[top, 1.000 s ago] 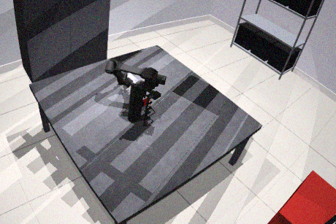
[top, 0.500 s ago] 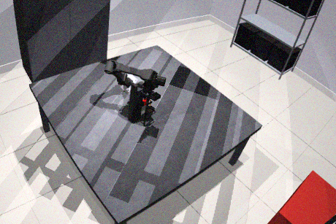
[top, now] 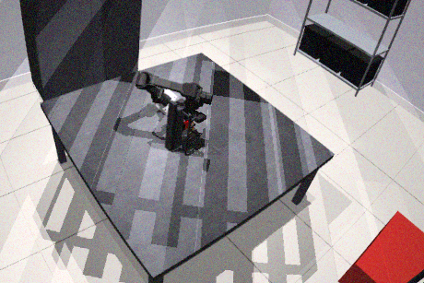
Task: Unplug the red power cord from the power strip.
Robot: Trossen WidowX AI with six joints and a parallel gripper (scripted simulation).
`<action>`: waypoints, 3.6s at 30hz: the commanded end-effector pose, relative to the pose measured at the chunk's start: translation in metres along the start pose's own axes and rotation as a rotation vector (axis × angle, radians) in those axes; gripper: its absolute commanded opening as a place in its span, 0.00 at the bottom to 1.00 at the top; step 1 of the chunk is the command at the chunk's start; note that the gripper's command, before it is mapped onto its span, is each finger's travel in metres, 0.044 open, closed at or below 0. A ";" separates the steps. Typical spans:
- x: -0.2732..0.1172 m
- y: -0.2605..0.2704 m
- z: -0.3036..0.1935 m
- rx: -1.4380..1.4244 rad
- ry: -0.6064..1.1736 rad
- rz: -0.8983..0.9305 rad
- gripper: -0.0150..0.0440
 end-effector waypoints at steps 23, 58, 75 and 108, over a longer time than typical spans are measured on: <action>-0.002 -0.010 0.043 -0.005 -0.006 0.000 0.25; -0.010 -0.007 0.029 -0.007 -0.001 0.002 0.53; -0.010 0.000 0.005 -0.007 0.001 0.003 0.53; 0.000 -0.001 0.007 -0.003 -0.004 0.000 0.25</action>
Point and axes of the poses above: the point midway between the two fingers, 35 mm back from their tips, its own x axis out along the fingers, its own y axis across the jaws, z = x × y, the point moved 8 cm from there along -x, back along the fingers, and after that the axes turned 11 degrees about -x, right-handed, at the moved point
